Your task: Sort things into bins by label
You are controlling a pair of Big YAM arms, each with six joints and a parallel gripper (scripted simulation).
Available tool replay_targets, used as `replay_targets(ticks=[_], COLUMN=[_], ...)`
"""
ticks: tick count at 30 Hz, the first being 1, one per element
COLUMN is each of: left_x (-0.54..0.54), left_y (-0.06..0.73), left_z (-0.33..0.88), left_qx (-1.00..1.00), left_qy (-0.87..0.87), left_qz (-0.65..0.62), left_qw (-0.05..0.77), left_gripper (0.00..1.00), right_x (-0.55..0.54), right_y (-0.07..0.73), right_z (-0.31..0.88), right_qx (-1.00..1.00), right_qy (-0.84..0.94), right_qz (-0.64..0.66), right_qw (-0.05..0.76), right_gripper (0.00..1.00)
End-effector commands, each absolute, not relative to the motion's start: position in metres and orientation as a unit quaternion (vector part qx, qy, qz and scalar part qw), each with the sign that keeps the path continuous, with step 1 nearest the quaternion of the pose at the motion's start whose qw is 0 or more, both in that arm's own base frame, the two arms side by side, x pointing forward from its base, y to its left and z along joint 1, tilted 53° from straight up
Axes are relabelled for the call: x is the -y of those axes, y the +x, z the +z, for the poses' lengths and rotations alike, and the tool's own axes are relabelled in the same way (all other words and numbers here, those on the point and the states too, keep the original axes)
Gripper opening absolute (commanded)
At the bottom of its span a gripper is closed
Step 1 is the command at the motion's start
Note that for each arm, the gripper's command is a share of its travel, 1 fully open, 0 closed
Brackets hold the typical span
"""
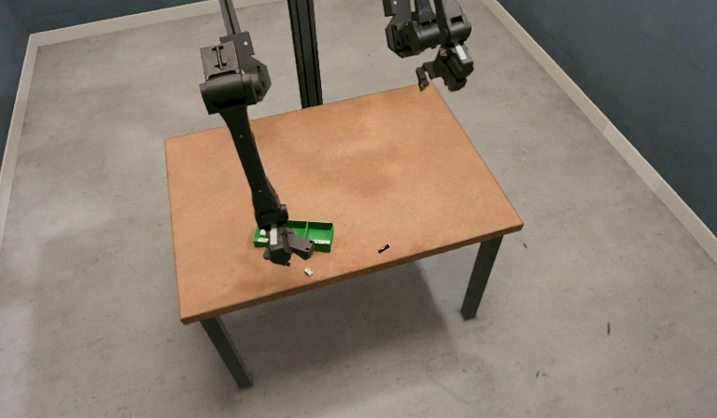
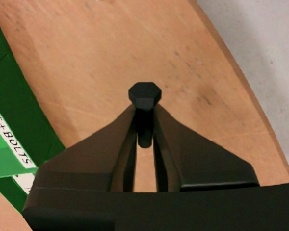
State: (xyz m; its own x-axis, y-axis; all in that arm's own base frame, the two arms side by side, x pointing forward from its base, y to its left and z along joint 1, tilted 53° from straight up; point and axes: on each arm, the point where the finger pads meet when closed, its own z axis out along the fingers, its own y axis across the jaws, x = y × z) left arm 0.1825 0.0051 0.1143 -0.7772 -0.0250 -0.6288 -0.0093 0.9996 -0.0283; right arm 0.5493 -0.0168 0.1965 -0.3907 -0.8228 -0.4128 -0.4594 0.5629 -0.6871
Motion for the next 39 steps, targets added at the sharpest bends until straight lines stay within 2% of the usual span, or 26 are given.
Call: replay_targets(ticks=[1,39], left_x=[-0.006,-0.006], left_y=[0.186,0.186], left_z=[0.141,0.141], left_qx=[-0.934,-0.934], left_qy=[-0.010,-0.010], left_qz=[-0.011,-0.011], left_qw=[0.356,0.356], left_gripper=[1.00,1.00], right_x=[0.009,0.016], right_y=[0.551,0.543], right_z=[0.210,0.196], right_qx=[-0.795,-0.801], right_qy=[-0.400,-0.400], right_qz=[-0.239,-0.238], right_qw=[0.388,0.378], right_gripper=[0.10,0.10])
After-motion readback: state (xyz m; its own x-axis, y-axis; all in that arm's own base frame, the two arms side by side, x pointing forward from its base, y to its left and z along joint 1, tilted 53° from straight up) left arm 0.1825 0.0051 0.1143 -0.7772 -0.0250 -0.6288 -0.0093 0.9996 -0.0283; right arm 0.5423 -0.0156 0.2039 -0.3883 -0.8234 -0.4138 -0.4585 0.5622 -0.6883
